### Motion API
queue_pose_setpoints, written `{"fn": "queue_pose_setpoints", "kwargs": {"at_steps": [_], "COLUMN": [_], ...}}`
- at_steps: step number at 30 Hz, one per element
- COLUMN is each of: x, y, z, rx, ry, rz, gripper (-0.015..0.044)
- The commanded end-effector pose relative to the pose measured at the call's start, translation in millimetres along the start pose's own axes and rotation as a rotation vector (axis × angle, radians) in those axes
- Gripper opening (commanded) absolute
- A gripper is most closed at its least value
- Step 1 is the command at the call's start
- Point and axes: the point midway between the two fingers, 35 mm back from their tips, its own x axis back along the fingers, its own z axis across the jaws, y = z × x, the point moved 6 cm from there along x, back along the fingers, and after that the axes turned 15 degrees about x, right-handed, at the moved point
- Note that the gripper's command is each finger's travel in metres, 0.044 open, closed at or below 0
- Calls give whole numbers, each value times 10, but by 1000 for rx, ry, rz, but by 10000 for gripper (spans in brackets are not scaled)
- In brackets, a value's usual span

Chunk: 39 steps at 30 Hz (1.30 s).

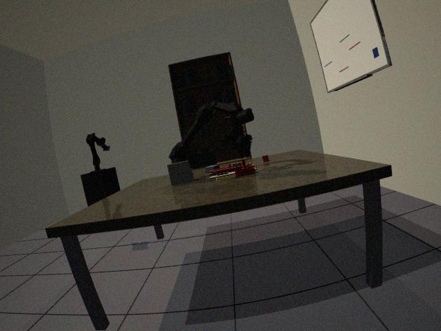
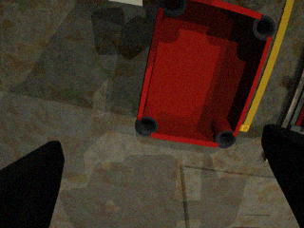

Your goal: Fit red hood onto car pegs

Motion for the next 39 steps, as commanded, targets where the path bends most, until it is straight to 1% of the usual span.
{"fn": "queue_pose_setpoints", "kwargs": {"at_steps": [1, 5, 9, 14, 18, 25, 29, 39], "x": [-145, -284, -380, -437, -444, -388, -305, -301], "y": [129, 256, 383, 536, 612, 689, 676, 676], "z": [114, 199, 186, 7, -150, -462, -593, -603], "rx": [348, 789, 1214, 1724, 1978, 2385, 2555, 2565], "ry": [117, 294, 491, 739, 866, 1096, 1223, 1230], "rz": [77, 121, 119, 32, -50, -266, -415, -425], "gripper": [440, 440, 440, 440, 440, 440, 440, 440]}}
